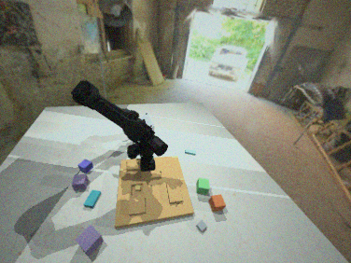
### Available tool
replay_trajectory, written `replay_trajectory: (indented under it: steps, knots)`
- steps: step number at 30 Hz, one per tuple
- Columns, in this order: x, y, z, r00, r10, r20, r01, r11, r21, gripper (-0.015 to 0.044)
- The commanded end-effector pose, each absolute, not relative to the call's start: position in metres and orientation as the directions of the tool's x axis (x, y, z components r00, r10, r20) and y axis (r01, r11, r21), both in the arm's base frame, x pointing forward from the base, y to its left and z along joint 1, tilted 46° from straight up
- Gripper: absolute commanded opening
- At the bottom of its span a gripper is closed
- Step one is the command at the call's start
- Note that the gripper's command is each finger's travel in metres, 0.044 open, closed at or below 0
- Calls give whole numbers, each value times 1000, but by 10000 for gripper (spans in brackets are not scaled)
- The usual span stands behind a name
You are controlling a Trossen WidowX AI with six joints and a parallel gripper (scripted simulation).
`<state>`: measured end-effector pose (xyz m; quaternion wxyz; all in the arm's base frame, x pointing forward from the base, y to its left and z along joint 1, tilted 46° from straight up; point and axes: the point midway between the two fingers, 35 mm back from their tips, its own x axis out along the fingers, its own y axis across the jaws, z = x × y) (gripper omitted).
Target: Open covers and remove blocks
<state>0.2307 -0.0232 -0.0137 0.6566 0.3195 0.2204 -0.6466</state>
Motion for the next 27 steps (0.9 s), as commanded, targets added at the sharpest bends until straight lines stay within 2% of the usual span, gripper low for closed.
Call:
replay_trajectory:
  steps: [1, 27]
  knots:
    - [229, -28, -10, 64, -712, -699, 991, -39, 130, 0]
    - [225, -46, 8, 64, -715, -697, 991, -39, 130, 0]
